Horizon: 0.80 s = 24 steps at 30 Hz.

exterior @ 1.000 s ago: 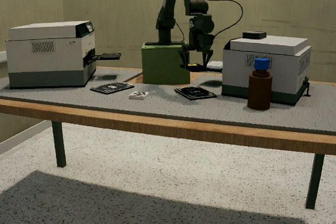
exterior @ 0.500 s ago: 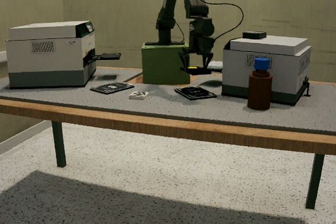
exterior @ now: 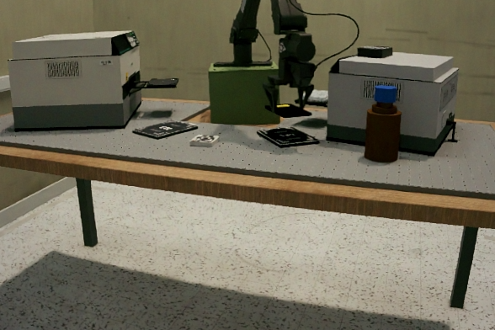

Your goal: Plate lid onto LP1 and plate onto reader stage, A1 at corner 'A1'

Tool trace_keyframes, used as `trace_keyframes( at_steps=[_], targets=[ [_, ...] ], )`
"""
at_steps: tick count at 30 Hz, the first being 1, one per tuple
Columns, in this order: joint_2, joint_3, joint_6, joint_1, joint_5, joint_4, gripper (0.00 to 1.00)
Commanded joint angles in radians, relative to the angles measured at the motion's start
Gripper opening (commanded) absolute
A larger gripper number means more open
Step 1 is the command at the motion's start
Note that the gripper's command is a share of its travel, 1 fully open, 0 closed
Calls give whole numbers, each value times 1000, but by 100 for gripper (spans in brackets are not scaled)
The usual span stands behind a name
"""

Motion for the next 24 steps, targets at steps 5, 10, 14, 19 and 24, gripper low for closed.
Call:
trace_keyframes(
  at_steps=[5, 10, 14, 19, 24],
  targets=[
    [22, -22, -7, -9, -8, 51, 85],
    [36, 13, -8, -6, -8, 71, 85],
    [51, -9, -8, -8, -8, 89, 85],
    [41, 15, -9, -9, -7, 99, 85],
    [78, 14, -10, -12, -8, 120, 85]
  ],
)
